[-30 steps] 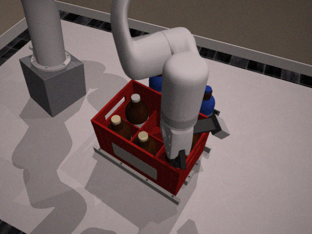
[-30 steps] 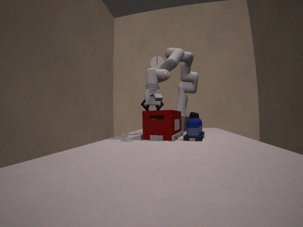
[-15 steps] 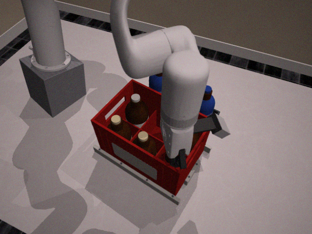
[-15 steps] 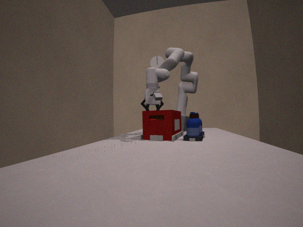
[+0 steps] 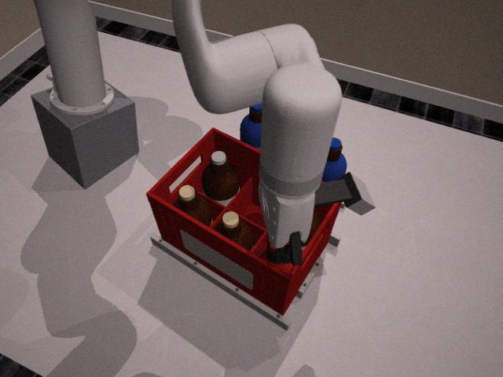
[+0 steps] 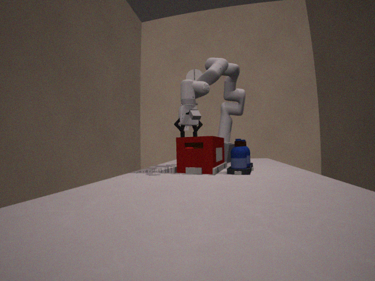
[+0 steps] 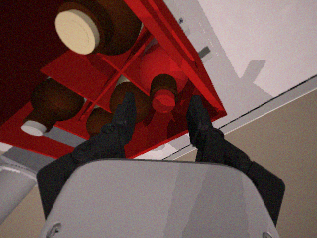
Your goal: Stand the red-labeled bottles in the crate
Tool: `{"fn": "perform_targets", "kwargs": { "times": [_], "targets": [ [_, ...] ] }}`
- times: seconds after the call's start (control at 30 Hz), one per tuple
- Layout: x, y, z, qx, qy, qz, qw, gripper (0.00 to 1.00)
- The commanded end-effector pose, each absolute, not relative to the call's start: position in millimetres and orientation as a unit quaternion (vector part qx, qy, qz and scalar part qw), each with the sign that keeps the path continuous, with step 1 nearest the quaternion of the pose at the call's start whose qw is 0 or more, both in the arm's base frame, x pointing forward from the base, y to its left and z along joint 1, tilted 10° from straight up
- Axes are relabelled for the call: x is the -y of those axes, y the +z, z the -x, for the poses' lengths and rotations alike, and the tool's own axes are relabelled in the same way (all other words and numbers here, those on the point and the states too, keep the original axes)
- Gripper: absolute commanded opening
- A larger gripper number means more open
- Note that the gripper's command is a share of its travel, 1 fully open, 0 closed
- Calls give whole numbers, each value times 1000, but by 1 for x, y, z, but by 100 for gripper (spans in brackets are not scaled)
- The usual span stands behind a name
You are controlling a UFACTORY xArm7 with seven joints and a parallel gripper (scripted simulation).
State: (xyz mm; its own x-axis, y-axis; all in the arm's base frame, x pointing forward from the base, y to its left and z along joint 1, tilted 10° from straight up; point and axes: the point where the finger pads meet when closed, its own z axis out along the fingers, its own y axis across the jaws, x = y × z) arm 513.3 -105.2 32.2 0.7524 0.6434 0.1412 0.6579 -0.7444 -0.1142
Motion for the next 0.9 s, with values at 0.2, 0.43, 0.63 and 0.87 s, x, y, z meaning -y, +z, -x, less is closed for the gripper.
{"fn": "perform_targets", "kwargs": {
  "times": [0.2,0.43,0.63,0.87],
  "targets": [
    [111,59,-514,348,-48,933,77,65],
    [113,73,-513,348,-48,933,77,65],
    [115,83,-513,348,-48,933,77,65],
    [116,89,-513,348,-48,933,77,65]
  ]
}}
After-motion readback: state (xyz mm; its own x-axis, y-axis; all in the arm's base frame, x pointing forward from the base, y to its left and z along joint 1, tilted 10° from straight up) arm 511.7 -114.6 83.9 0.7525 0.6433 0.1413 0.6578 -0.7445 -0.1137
